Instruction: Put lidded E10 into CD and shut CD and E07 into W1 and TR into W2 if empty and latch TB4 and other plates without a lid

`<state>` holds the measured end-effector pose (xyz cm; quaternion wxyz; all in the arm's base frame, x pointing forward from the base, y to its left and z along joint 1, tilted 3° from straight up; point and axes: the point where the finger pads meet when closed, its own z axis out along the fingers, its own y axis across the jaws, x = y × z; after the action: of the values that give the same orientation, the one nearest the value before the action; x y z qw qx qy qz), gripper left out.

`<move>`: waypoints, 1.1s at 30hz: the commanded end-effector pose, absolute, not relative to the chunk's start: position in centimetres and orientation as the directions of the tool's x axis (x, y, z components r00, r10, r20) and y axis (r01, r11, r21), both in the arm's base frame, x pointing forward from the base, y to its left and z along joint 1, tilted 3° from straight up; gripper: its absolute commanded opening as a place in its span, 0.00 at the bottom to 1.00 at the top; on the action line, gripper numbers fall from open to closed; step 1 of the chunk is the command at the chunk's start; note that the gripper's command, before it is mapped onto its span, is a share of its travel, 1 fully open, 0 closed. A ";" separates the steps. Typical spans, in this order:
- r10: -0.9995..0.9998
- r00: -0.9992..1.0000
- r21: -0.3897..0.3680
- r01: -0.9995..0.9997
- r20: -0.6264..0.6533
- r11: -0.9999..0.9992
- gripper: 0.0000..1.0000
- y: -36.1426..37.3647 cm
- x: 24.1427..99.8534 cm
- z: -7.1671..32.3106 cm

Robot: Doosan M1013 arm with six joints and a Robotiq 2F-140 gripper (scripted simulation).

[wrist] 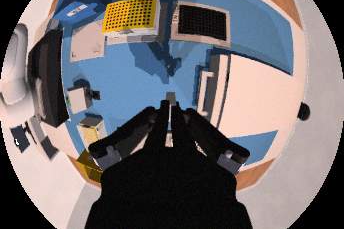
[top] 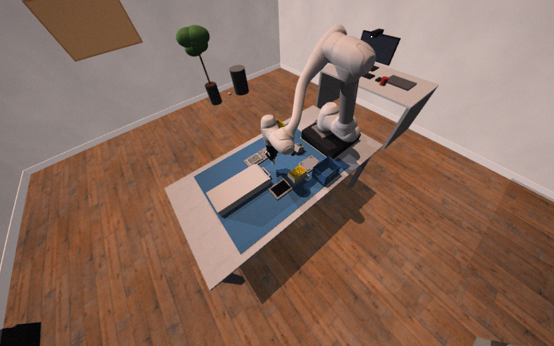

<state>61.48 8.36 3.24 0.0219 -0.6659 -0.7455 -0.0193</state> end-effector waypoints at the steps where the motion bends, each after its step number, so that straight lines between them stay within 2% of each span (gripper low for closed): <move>1: 0.992 -0.112 0.000 0.994 0.059 0.112 0.00 8.3 61.5 3.7; 21: 0.992 -0.112 0.000 0.994 0.059 0.112 0.00 8.2 61.5 6.1; 32: 0.992 -0.112 0.000 0.994 0.059 0.112 0.00 8.2 61.5 6.2; 33: 0.995 -0.079 -0.002 0.997 0.058 0.079 0.66 7.8 61.7 6.2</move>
<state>61.51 8.16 6.19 0.0220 -0.6667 -0.7448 -0.0192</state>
